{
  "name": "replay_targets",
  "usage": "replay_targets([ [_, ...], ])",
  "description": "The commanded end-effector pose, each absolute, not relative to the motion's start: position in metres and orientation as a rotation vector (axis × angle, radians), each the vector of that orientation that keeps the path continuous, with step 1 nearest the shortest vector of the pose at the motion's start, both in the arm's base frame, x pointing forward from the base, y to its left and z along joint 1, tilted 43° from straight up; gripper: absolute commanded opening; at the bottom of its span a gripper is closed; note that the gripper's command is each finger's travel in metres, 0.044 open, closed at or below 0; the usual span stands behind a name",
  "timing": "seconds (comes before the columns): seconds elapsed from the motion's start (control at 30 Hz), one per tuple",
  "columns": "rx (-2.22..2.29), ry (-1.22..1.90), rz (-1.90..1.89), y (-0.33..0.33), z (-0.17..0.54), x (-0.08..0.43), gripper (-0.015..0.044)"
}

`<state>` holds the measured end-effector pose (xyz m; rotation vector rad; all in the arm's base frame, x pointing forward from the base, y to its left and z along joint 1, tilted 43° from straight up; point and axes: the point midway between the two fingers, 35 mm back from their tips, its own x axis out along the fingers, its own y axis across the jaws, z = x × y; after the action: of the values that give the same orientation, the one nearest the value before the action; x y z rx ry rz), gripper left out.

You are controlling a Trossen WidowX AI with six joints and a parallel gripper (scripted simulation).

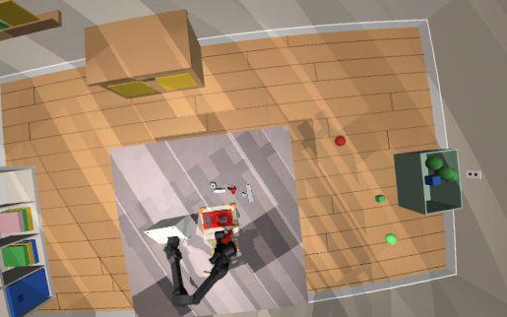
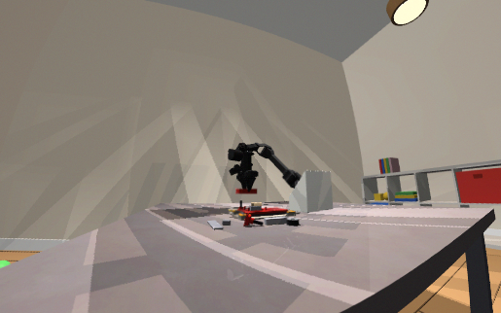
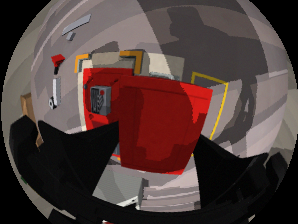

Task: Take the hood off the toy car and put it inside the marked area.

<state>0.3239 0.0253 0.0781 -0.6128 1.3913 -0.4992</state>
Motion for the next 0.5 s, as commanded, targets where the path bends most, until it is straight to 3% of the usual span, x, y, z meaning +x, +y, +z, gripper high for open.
replay_targets([
  [0.0,-0.620,1.390,-0.502,0.011,0.091,0.321,0.0000],
  [0.47,-0.625,1.388,-0.517,-0.034,0.131,0.303,0.0000],
])
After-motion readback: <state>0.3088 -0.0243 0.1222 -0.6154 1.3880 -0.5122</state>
